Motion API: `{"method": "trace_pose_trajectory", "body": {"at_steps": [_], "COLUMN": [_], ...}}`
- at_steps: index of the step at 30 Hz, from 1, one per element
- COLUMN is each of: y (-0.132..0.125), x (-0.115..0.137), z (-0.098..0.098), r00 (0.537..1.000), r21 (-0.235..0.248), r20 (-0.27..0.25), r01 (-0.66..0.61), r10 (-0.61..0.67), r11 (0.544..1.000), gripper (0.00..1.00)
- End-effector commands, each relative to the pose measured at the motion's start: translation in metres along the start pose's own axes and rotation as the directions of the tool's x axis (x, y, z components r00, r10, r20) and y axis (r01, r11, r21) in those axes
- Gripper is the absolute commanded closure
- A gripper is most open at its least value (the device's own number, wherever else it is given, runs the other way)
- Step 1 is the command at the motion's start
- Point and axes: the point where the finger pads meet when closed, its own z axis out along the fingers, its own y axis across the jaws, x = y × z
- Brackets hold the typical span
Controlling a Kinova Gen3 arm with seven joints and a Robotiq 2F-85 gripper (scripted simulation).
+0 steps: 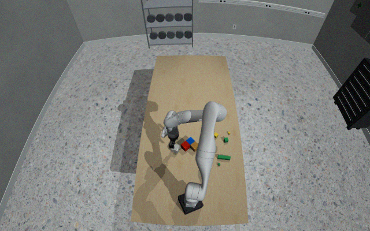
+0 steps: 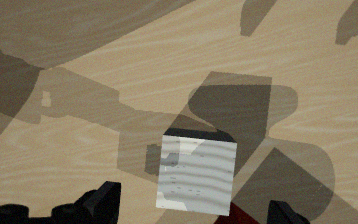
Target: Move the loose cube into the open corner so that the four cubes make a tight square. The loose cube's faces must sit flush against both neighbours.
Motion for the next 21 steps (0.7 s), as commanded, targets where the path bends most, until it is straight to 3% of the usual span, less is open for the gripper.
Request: {"method": "trace_pose_trajectory", "body": {"at_steps": [1,21], "y": [0.000,0.001], "x": [0.000,0.000], "z": [0.000,0.018], "r00": [1.000,1.000], "r21": [-0.001,0.000], "r20": [-0.001,0.000], "r01": [0.000,0.001], "r10": [0.000,-0.001], "r11": [1.000,1.000], "gripper": [0.16,0.16]}}
